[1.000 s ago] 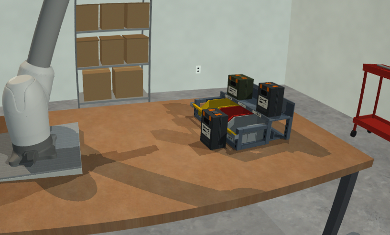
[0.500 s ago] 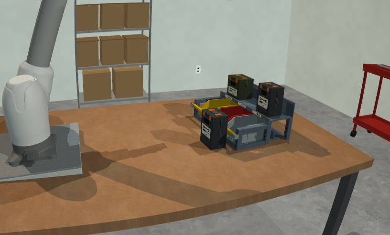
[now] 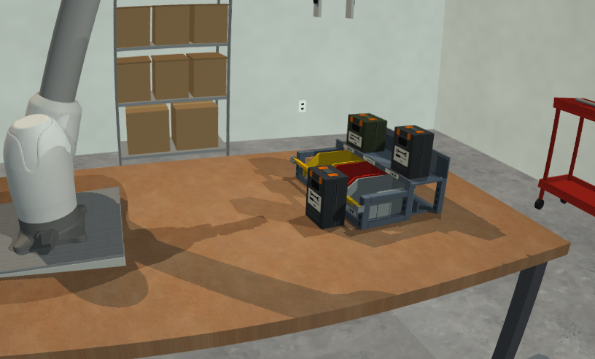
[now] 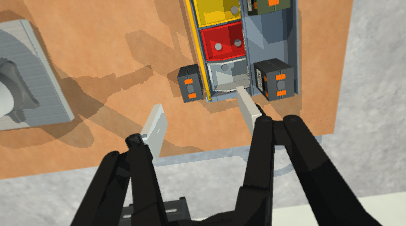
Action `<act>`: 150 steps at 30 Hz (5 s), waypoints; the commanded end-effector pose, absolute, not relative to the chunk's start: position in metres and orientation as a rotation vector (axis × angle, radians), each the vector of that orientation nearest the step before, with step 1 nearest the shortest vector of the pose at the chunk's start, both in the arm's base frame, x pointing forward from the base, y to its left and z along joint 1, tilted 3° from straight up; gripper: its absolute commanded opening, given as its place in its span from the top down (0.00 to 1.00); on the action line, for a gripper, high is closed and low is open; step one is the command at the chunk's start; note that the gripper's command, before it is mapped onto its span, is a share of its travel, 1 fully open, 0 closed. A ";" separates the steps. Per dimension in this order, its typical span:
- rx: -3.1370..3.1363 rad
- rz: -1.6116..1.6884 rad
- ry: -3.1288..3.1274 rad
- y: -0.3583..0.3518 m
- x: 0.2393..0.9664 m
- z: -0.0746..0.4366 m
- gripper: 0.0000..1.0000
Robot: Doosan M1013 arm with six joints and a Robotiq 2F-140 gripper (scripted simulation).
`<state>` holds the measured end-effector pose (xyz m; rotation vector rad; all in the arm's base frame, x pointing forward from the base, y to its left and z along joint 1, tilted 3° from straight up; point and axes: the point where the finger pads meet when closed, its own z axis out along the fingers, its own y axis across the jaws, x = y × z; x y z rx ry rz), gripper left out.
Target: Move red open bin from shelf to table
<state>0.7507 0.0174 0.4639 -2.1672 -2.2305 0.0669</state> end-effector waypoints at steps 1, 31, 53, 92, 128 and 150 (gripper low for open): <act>-2.167 0.067 -2.231 0.017 0.750 0.454 0.43; -2.167 0.066 -2.231 0.017 0.745 0.364 0.43; -2.167 0.066 -2.231 0.016 0.741 0.294 0.43; -2.167 0.066 -2.231 0.015 0.734 0.174 0.43; -2.167 0.066 -2.231 0.015 0.735 0.189 0.43; -2.167 0.066 -2.231 0.015 0.735 0.192 0.43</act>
